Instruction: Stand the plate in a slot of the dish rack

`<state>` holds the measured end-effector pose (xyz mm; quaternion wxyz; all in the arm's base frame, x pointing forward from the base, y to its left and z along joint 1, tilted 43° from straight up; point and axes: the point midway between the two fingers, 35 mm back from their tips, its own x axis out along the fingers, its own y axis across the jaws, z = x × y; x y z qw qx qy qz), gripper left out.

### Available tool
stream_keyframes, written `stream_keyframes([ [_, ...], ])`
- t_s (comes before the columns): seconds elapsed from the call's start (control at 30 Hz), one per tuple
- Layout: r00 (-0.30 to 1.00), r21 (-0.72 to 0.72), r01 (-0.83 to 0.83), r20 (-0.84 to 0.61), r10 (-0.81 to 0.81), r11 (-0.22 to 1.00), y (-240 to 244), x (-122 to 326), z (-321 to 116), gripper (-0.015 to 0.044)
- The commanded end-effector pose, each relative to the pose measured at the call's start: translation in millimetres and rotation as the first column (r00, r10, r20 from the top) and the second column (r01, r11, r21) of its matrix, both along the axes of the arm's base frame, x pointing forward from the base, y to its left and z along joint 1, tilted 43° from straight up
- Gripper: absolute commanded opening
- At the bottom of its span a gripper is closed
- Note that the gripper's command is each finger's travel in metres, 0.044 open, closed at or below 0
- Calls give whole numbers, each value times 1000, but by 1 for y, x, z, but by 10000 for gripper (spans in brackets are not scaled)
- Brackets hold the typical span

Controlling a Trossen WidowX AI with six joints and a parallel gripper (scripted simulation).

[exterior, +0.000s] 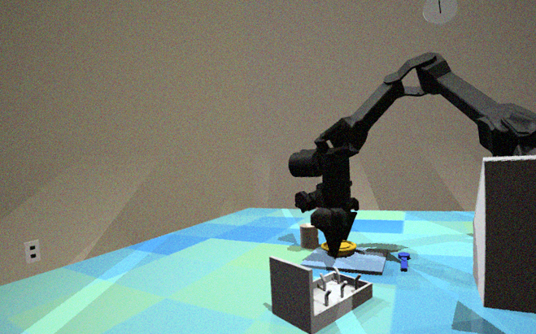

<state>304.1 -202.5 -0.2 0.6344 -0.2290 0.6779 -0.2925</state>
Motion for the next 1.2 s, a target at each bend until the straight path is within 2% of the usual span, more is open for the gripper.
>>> stream_keyframes([
  [0.0, 1000, 4, -3, -6, 3, 1000, 0, 0, -2, 380],
  [0.23, 1000, 4, -3, -6, 3, 1000, 0, 0, -2, 333],
  [0.67, 1000, 20, -4, -2, 4, 1000, 44, 19, 40, 0],
  [1.17, 1000, 17, -3, -4, 4, 1000, 106, 29, 100, 0],
])
